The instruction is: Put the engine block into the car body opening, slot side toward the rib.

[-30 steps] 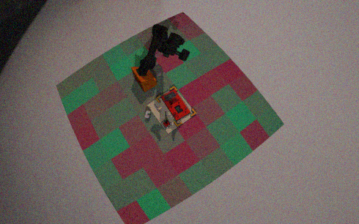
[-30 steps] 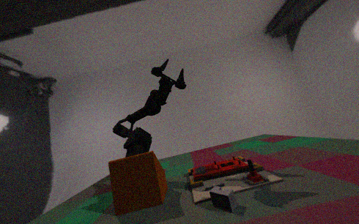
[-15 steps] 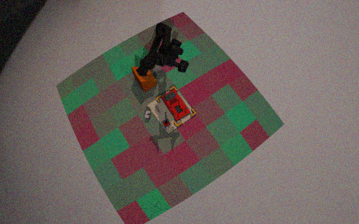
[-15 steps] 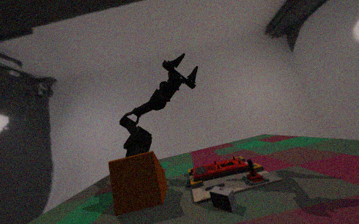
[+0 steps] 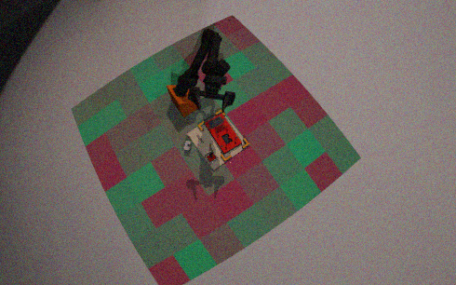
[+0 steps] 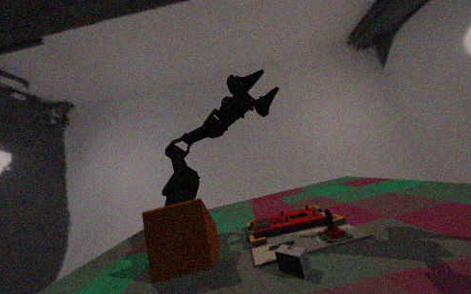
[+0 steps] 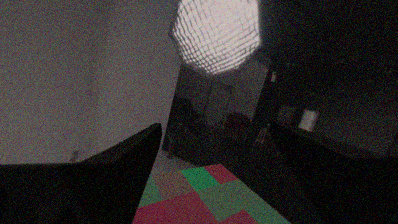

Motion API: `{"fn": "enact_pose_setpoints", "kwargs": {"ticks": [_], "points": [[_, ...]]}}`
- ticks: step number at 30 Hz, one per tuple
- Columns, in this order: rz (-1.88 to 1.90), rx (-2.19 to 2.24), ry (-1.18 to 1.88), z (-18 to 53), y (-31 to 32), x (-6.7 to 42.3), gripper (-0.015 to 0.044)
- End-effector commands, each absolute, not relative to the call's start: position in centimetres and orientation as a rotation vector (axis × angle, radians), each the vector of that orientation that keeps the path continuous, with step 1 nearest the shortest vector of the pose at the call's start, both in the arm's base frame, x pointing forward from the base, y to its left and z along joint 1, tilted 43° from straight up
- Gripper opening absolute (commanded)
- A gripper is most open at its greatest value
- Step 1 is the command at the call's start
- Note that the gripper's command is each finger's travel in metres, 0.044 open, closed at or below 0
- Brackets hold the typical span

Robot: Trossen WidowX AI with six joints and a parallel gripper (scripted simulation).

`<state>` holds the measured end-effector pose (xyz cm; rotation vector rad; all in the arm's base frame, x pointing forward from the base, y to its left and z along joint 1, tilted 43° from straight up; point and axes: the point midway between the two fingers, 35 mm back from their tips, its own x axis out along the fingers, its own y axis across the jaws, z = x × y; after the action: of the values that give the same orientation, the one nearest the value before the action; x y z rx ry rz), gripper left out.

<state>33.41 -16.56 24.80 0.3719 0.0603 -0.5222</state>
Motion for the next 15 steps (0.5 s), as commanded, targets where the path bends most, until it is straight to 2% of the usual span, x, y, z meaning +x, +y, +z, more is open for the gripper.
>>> {"fn": "enact_pose_setpoints", "kwargs": {"ticks": [1,15], "points": [[-0.515,0.445,0.133,22.8,-16.6,34.1,0.0440],[-0.544,0.732,0.415,15.1,-16.4,35.5,0.0440]]}}
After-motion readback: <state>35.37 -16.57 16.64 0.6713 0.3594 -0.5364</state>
